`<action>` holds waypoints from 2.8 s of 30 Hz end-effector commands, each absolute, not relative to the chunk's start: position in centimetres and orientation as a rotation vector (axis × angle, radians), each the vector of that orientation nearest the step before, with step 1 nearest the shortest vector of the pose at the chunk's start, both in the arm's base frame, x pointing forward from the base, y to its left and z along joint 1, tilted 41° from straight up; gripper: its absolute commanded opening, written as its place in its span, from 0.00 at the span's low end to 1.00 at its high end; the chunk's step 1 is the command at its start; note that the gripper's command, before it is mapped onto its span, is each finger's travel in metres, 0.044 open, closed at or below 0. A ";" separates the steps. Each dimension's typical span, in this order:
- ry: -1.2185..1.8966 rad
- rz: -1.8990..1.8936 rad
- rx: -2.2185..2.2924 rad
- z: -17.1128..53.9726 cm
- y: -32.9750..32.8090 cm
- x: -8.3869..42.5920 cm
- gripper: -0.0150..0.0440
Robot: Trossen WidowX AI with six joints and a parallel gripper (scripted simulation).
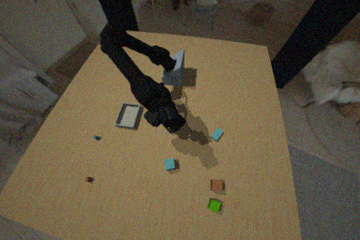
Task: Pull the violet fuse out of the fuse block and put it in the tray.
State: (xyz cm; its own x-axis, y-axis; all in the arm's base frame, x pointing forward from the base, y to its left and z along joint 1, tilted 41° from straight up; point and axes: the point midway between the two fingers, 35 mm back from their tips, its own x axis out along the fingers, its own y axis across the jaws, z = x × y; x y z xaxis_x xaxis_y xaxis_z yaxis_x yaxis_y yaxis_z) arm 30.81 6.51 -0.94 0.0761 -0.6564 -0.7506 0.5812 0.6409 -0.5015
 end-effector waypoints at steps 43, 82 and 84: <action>1.161 -0.932 -0.073 14.0 -9.7 30.4 0.25; 1.159 -0.934 -0.072 13.5 -10.3 30.5 0.81; 1.161 -0.932 -0.073 14.3 -9.4 30.4 0.81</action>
